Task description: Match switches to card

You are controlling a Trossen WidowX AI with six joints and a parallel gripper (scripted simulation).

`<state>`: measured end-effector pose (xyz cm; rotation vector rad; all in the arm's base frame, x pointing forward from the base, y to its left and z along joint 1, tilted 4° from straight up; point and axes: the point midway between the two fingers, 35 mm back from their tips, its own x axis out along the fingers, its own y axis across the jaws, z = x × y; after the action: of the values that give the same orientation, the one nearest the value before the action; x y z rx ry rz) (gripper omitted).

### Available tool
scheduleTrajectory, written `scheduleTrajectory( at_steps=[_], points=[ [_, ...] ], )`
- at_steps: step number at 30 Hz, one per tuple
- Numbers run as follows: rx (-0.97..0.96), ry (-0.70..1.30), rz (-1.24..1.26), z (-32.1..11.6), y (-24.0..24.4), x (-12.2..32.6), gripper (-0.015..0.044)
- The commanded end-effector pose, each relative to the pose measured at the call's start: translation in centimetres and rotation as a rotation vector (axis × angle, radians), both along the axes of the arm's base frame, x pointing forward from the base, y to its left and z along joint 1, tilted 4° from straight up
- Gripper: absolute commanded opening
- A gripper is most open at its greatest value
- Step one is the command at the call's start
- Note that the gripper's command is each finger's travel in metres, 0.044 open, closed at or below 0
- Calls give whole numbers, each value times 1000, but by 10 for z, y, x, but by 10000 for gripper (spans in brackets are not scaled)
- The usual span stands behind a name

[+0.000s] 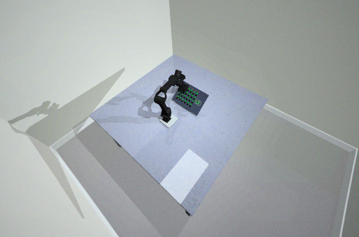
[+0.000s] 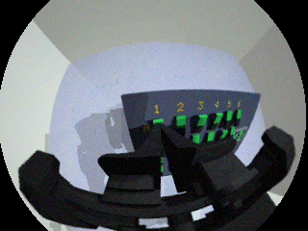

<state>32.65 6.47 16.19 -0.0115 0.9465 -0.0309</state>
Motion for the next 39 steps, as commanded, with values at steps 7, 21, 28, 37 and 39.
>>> scheduleTrajectory(
  at_steps=[7, 21, 28, 37, 39],
  points=[
    [1, 1, 6, -2, 1, 1, 0],
    [1, 0, 6, -3, 1, 2, 0],
    [1, 0, 6, -4, 1, 3, 0],
    [1, 0, 6, -5, 0, 3, 0],
    [0, -1, 0, -2, 0, 2, 0]
  ],
)
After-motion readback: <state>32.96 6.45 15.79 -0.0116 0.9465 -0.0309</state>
